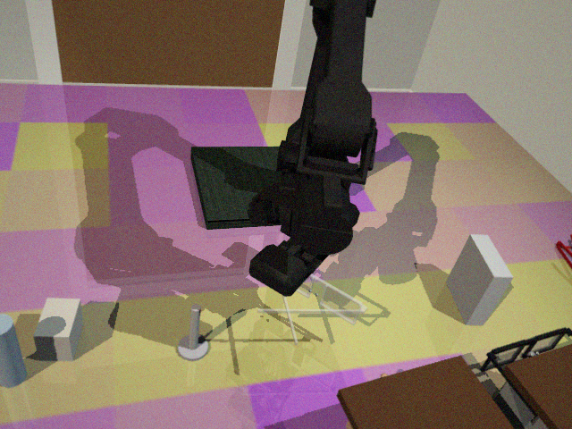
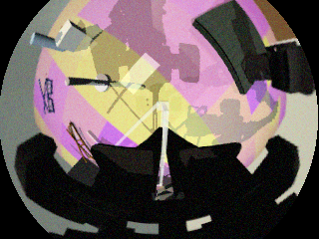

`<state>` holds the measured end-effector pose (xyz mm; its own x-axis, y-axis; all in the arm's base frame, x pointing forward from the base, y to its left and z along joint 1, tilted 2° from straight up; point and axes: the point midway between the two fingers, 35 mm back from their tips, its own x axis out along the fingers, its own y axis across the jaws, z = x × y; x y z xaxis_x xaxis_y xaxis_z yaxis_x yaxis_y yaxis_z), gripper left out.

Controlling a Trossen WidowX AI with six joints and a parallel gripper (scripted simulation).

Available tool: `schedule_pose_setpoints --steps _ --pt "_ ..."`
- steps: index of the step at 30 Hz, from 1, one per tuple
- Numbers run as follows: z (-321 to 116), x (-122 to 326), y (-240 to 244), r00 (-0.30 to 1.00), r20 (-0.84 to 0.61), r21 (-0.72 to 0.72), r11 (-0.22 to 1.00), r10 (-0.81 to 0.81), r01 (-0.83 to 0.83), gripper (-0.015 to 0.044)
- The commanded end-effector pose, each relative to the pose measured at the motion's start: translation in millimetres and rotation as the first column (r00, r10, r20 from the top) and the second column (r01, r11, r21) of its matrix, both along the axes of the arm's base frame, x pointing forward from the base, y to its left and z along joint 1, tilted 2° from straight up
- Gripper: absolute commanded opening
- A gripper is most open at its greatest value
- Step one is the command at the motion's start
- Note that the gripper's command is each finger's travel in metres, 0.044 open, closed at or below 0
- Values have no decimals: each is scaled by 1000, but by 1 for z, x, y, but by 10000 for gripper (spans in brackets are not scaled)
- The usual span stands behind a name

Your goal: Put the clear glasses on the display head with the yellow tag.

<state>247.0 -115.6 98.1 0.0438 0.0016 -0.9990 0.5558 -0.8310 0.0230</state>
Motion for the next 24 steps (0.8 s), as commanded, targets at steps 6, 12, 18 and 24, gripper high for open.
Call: schedule_pose_setpoints --steps 6,12,18,24 --pt "46 -2 0 1000 9 -8 1000 4 -4 0" --pt "47 -1 -1 1000 9 -8 1000 4 -4 0" --pt "48 -1 -23 1000 8 -10 1000 4 -4 0" --pt "49 -5 -56 1000 8 -13 1000 4 -4 0"
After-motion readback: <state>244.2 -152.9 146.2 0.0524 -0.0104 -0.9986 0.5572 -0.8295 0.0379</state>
